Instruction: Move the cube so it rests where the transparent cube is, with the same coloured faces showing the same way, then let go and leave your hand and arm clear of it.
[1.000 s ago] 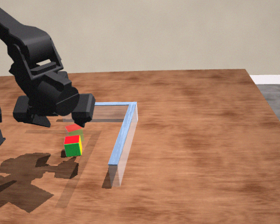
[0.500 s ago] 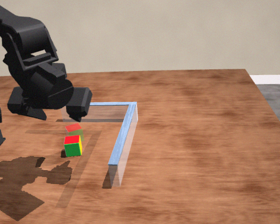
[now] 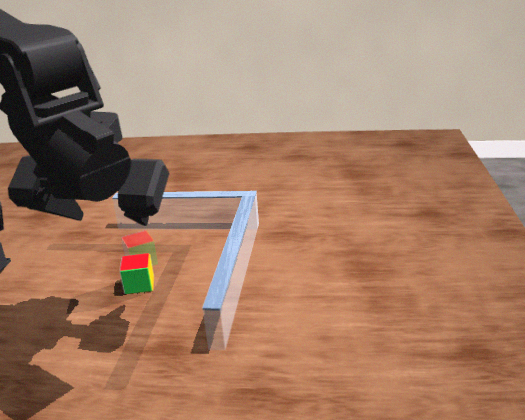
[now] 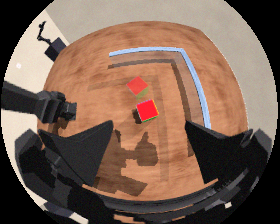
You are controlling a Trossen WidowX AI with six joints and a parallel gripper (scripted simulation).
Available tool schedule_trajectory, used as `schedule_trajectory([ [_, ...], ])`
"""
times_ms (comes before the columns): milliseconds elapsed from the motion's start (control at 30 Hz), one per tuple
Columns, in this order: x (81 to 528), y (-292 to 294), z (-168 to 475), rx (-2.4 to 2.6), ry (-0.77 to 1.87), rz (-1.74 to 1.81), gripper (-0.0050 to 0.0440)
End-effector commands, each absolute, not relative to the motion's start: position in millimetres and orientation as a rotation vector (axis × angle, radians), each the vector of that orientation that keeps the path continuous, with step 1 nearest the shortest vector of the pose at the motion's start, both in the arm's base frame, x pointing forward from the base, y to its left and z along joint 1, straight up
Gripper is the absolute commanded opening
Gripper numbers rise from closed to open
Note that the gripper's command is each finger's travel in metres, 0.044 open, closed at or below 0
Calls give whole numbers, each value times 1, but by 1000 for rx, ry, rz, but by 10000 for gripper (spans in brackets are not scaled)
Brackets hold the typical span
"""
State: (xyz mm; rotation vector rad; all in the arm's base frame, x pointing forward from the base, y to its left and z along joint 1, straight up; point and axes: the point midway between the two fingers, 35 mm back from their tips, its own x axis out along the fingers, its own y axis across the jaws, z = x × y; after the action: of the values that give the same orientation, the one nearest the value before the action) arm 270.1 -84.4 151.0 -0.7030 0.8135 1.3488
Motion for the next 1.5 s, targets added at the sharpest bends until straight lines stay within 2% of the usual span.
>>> schedule_trajectory([
  [0, 271, -85, 156, -721, 808, 1335, 440],
  [200, 271, -85, 156, -721, 808, 1335, 440],
  [300, 270, -79, 150, -852, 776, 1409, 368],
  [433, 270, -60, 130, -1338, 636, 1669, 280],
  [700, 273, -37, 112, -2034, 274, 2044, 280],
  [867, 274, -34, 110, -2140, 205, 2101, 280],
  [1467, 275, -34, 93, -2140, 205, 2101, 280],
])
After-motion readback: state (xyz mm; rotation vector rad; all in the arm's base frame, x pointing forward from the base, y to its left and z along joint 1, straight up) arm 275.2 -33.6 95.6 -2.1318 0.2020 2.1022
